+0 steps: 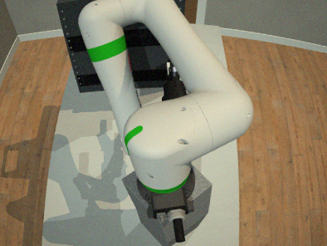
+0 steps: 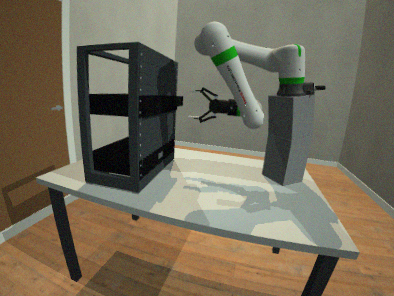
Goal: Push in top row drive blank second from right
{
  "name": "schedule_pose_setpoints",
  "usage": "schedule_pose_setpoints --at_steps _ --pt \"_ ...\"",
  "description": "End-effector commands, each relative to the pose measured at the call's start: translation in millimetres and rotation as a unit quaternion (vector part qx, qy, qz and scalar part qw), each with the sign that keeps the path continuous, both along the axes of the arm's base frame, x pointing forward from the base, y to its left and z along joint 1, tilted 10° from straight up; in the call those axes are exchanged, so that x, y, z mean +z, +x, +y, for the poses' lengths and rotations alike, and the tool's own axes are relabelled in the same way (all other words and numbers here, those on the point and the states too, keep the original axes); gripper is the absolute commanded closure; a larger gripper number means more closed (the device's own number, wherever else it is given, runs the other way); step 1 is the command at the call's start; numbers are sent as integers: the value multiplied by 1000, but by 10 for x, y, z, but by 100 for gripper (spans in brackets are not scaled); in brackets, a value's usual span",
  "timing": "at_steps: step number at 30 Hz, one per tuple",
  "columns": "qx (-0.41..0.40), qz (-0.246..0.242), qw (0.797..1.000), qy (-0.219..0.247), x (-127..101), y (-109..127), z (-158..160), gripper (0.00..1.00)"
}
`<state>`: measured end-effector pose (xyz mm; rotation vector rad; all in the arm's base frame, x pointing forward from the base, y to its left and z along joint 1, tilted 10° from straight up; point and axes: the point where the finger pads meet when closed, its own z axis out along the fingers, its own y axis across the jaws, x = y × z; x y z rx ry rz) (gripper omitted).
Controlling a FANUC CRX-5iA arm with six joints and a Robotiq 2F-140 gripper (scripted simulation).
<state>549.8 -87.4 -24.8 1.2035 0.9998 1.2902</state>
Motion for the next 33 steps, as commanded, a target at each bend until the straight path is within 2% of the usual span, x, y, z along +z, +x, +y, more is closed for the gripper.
schedule_pose_setpoints --at_steps 1,19,20,33 --pt "0 0 1000 0 6 0 -2 0" --pt "0 0 1000 0 6 0 -2 0" --pt "0 0 1000 0 6 0 -2 90" --pt "0 0 1000 0 6 0 -2 90"
